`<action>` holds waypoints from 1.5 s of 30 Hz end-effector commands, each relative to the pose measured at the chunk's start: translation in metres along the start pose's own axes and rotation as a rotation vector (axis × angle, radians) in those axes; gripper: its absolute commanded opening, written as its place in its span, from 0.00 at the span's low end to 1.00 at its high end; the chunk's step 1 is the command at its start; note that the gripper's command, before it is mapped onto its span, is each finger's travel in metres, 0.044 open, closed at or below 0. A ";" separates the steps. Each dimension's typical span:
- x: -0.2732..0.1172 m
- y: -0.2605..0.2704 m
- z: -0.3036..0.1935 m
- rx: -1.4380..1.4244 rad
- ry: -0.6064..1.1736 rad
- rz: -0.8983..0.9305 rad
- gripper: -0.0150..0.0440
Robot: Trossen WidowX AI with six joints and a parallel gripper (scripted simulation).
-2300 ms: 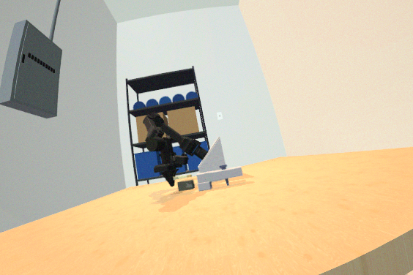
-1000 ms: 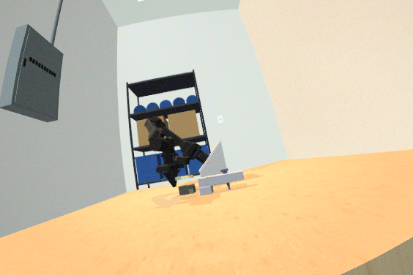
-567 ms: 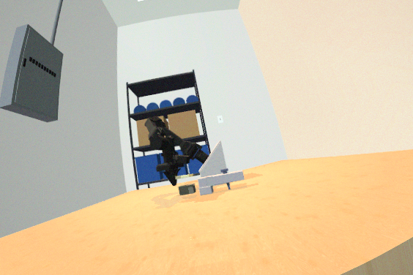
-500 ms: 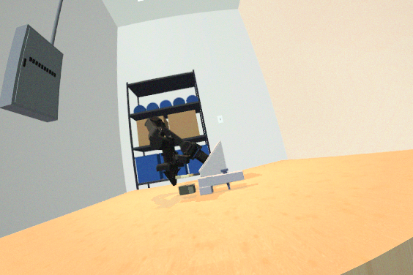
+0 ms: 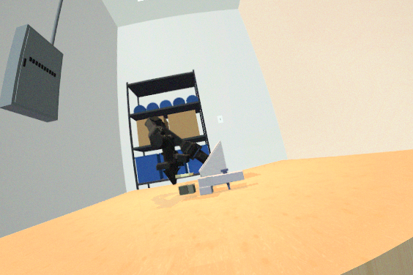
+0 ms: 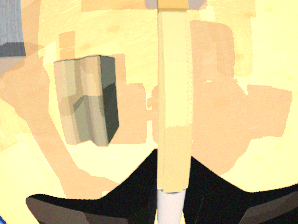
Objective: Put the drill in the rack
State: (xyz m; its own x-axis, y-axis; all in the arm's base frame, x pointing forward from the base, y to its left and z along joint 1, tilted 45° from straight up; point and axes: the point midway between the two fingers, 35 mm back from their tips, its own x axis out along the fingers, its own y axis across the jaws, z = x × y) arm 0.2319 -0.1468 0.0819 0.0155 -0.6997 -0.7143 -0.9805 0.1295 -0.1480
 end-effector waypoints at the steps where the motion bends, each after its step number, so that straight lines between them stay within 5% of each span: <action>1: -0.002 -0.002 -0.001 0.009 0.004 -0.004 0.25; 45: -0.007 0.006 -0.005 0.008 0.004 -0.004 0.25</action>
State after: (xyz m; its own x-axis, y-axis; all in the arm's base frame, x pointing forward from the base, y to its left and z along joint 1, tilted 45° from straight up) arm 0.2319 -0.1443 0.0903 0.0209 -0.7011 -0.7128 -0.9781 0.1335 -0.1599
